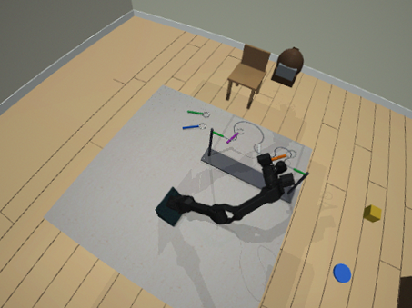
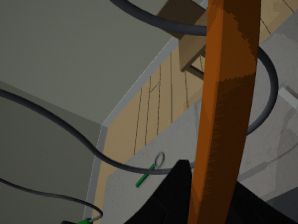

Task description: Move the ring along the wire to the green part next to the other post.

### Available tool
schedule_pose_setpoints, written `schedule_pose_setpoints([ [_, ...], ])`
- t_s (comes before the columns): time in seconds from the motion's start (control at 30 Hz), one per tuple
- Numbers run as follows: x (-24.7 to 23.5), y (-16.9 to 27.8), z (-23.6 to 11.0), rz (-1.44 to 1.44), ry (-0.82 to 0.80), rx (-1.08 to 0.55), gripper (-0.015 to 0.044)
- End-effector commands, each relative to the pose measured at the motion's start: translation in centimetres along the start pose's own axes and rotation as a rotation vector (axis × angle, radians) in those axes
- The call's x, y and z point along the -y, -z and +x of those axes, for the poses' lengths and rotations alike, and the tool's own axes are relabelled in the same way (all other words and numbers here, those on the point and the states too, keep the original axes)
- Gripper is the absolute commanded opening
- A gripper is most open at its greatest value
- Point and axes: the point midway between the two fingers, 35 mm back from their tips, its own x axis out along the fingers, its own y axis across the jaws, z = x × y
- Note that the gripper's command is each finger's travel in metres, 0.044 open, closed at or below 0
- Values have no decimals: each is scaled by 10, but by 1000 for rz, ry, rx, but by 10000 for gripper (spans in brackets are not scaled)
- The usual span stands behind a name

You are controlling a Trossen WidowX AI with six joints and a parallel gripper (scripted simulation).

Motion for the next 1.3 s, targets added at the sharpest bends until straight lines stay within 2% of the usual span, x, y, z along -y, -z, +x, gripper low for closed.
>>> schedule_pose_setpoints([
  [0.0,5,-1,-1,-84,46,3,-150],
  [1.27,56,-27,-14,-862,505,26,-150],
])
